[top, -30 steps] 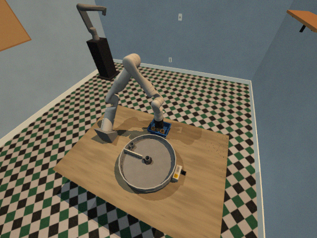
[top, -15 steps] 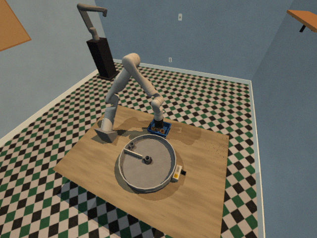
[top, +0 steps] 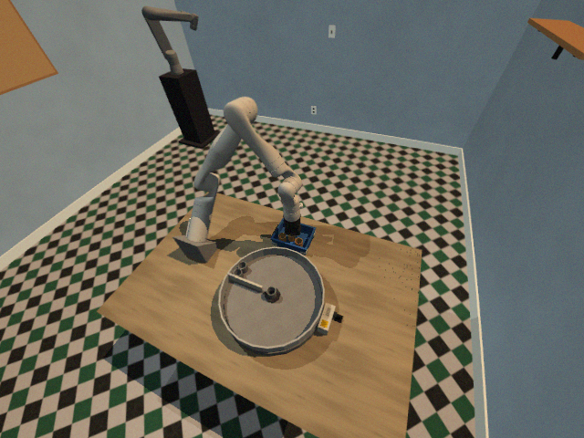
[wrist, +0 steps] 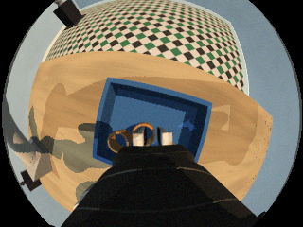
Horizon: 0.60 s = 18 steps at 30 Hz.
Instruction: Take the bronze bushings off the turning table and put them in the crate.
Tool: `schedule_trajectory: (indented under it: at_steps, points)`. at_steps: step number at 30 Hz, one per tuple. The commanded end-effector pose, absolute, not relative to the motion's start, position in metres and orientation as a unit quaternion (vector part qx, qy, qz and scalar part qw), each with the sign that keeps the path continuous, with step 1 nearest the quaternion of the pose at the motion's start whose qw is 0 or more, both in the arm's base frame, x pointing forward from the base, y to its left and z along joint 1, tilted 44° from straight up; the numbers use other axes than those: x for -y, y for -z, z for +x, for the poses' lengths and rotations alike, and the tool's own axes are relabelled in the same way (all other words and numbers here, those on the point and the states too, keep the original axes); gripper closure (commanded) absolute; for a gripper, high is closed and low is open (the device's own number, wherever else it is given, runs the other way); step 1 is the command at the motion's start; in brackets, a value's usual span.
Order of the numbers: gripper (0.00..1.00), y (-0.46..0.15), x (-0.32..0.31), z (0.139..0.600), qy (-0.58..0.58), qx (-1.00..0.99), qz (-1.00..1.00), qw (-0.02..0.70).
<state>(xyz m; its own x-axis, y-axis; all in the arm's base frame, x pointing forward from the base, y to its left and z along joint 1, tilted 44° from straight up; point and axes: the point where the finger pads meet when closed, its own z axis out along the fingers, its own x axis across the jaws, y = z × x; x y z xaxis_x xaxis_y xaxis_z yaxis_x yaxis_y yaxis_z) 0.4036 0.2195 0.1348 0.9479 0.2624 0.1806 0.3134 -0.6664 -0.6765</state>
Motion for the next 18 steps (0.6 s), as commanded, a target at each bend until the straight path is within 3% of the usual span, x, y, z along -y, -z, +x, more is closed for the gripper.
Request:
schedule_trajectory:
  at_steps: [1,18]
  points:
    - [0.53,-0.1360,-0.2169,0.4055,0.036,0.156,-0.913,0.376]
    - [0.53,-0.1399,-0.2128,0.4054,0.036,0.156,-0.913,0.376]
